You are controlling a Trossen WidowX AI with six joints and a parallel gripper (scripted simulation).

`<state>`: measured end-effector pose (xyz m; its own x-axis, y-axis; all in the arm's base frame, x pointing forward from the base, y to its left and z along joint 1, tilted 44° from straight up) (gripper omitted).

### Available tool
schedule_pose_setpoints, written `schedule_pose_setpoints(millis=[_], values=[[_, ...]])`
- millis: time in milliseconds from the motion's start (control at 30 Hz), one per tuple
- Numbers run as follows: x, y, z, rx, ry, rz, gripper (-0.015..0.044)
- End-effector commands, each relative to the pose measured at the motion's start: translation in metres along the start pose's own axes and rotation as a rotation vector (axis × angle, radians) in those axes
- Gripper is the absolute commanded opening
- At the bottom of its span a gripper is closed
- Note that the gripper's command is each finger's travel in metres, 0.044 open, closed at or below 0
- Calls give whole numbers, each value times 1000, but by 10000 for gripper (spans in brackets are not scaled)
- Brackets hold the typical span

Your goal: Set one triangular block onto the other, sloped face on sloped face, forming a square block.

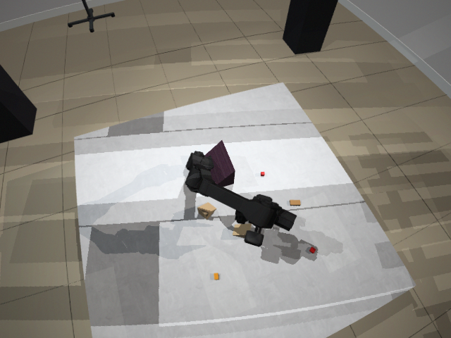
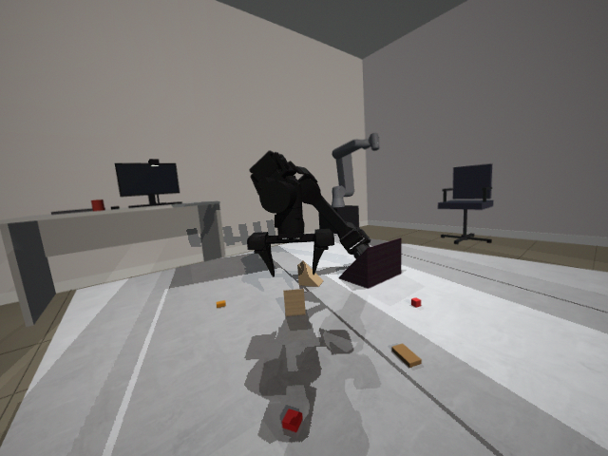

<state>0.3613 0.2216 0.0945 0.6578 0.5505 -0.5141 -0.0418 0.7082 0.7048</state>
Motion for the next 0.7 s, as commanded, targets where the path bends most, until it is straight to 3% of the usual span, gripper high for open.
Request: schedule_pose_setpoints(millis=[0,667], values=[[-4,-2,0,-23,-8,-36,440],[-4,-29,4,-22,6,-65,440]])
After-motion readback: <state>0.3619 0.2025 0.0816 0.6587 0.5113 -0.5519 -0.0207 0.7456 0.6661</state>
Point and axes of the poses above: the point midway between the two fingers, 35 mm back from their tips, its own y axis back along the fingers, its own z axis across the jaws, x = y × z, the point moved 10 cm from there along y, back along the fingers, and after that the axes turned 6 degrees about -y, right-handed, at the moved point
